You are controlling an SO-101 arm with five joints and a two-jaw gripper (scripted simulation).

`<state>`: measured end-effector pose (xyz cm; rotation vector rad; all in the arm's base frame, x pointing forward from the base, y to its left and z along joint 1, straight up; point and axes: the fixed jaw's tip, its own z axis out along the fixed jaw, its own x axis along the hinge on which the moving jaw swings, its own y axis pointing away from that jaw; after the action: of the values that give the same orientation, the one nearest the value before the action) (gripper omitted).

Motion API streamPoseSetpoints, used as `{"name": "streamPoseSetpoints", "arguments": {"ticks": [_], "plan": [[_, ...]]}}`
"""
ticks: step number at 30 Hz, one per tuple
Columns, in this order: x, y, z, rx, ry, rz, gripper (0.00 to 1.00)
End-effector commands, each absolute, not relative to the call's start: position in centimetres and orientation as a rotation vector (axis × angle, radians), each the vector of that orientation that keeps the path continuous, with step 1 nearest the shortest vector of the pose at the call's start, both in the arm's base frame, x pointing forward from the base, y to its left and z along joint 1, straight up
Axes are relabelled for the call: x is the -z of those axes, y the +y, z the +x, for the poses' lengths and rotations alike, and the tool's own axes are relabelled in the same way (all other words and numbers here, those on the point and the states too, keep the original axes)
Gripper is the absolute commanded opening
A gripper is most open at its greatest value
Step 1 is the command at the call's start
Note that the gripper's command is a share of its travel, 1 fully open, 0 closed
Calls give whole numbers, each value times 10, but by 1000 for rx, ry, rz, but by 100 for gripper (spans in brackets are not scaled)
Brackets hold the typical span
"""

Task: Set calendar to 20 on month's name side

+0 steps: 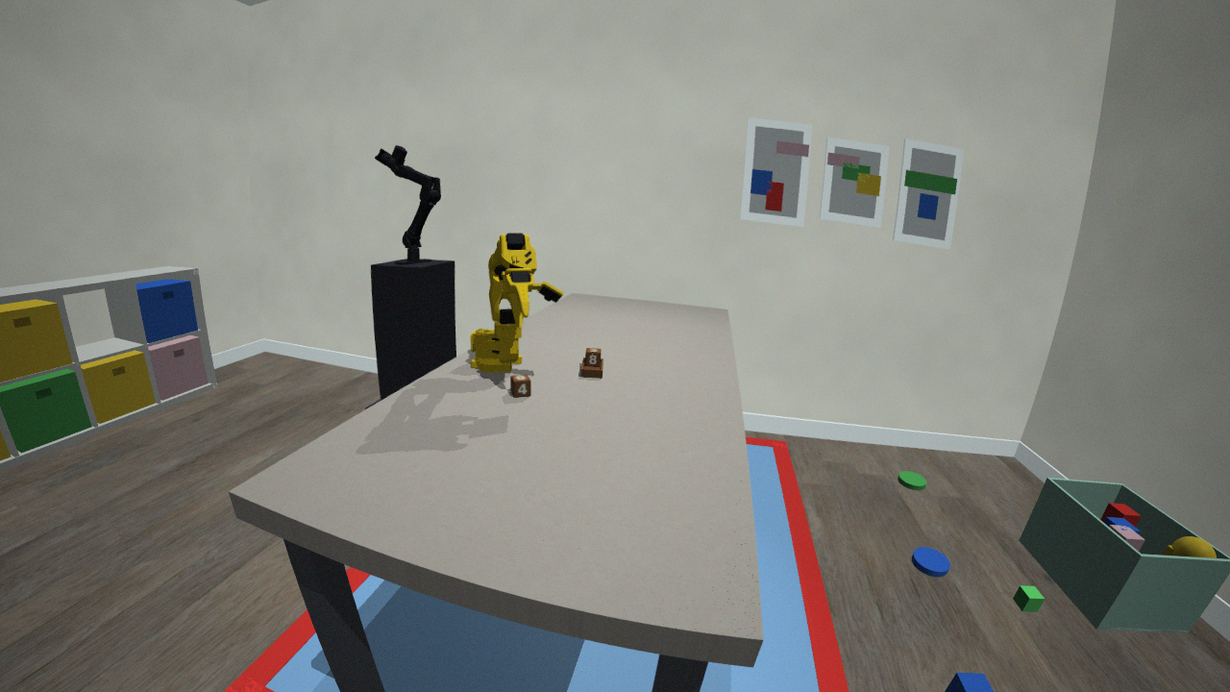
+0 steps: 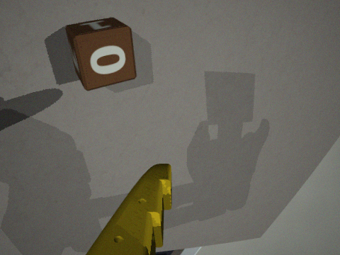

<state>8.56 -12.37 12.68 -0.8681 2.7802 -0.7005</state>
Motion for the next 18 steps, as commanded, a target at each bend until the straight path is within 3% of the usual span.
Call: {"name": "streamPoseSetpoints", "arguments": {"ticks": [1, 18], "plan": [[-136, -126, 85, 762, 2760, -834, 35], [-135, -126, 88, 707, 2792, -655, 35]]}}
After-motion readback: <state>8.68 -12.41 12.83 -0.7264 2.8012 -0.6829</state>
